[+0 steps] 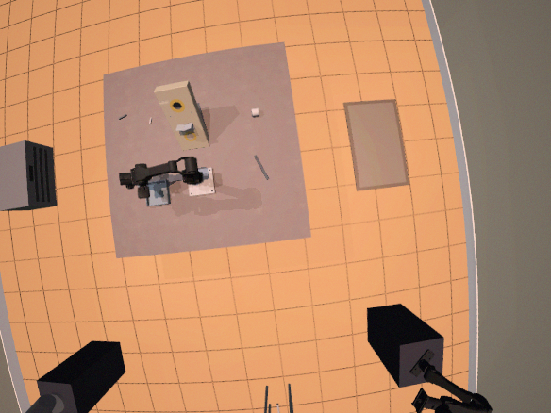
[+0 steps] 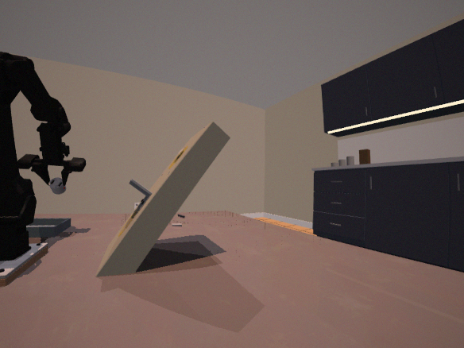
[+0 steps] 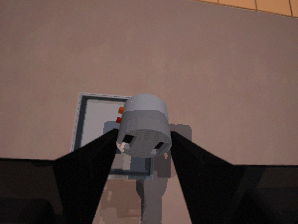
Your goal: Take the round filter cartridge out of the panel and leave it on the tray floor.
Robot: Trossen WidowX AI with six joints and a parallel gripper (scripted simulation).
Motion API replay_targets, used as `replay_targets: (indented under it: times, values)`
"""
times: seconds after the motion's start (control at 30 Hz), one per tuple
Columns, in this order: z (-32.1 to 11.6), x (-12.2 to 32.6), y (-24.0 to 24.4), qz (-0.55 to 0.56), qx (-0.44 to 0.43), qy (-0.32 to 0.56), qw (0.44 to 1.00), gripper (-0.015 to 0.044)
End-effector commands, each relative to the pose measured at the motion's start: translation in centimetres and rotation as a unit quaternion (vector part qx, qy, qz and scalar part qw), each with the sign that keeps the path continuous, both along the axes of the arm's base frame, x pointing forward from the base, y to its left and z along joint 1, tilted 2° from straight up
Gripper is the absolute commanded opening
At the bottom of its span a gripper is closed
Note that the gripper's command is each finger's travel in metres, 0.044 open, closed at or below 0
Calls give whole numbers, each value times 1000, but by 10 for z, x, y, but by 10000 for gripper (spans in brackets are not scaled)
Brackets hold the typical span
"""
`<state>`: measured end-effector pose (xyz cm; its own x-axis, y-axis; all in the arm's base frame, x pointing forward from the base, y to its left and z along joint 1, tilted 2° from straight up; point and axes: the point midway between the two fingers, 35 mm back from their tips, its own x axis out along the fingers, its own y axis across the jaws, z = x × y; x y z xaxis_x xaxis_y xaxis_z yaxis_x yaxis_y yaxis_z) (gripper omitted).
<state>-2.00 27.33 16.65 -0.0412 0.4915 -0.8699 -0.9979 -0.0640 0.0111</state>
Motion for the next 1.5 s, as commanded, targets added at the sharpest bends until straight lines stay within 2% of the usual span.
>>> replay_targets:
  times: [0.0,0.23,0.37,1.03,1.47]
  values:
    - [-12,-16,-3,33,3,1,999,0]
    - [-37,-44,-14,88,3,3,996,0]
    - [-41,-45,-14,89,3,3,996,0]
    - [-112,-45,-15,89,3,3,996,0]
    - [-110,-45,-16,88,-2,3,996,341]
